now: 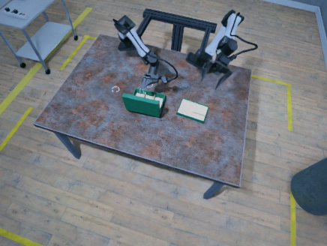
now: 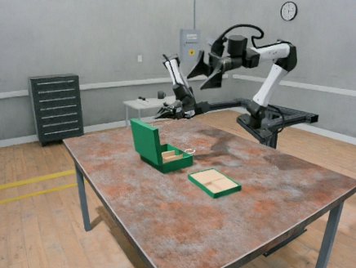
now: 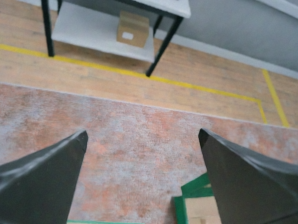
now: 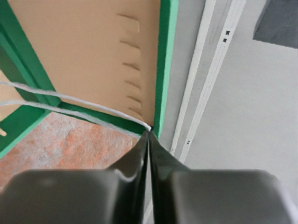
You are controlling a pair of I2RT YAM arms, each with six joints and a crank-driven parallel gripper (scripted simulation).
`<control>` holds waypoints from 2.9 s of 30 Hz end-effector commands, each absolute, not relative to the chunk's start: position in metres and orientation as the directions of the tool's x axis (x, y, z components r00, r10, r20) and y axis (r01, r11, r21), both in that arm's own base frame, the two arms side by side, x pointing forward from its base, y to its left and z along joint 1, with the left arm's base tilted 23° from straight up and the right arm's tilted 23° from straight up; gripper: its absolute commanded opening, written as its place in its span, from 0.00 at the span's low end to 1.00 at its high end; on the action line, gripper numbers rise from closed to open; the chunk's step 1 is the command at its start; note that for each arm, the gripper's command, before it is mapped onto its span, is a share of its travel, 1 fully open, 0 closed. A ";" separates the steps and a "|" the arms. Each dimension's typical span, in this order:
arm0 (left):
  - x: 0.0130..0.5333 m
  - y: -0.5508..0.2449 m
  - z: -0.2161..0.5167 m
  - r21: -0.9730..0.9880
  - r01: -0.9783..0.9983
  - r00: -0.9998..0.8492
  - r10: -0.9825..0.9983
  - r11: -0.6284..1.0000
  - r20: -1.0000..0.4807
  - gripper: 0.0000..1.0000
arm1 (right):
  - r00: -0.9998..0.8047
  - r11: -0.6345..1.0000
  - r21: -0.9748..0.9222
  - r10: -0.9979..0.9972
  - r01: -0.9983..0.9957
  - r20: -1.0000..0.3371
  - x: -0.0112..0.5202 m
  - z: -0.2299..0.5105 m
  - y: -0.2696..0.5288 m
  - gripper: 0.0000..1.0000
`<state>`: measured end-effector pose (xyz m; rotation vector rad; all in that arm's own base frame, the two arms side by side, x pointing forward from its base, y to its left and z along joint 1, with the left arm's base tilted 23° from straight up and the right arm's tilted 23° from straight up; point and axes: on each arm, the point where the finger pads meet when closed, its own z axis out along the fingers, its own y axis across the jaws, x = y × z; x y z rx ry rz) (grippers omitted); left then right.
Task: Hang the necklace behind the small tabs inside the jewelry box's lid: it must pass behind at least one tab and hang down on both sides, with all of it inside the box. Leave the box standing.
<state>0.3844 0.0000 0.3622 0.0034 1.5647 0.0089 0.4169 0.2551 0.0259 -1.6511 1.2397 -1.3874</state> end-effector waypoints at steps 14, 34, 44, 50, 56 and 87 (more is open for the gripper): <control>0.381 -0.004 0.402 0.026 0.019 0.111 0.024 0.999 -0.993 1.00 | -0.008 -0.278 -0.943 -0.959 -0.184 0.284 0.424 0.056 0.263 0.00; 0.381 -0.004 0.402 0.026 0.019 0.111 0.024 0.999 -0.993 1.00 | -0.007 -0.286 -0.939 -0.956 -0.191 0.293 0.435 0.036 0.263 0.00; 0.381 -0.004 0.402 0.026 0.019 0.111 0.024 0.999 -0.993 1.00 | -0.009 -0.288 -0.938 -0.955 -0.191 0.295 0.443 0.032 0.261 0.00; 0.381 -0.004 0.402 0.026 0.019 0.111 0.024 0.999 -0.993 1.00 | -0.010 -0.288 -0.939 -0.955 -0.190 0.295 0.448 0.029 0.259 0.00; 0.381 -0.004 0.402 0.026 0.019 0.111 0.024 0.999 -0.993 1.00 | -0.008 -0.298 -0.934 -0.952 -0.198 0.305 0.451 0.025 0.257 0.00; 0.381 -0.004 0.402 0.026 0.019 0.111 0.024 0.999 -0.993 1.00 | -0.007 -0.305 -0.931 -0.950 -0.202 0.313 0.475 0.025 0.254 0.00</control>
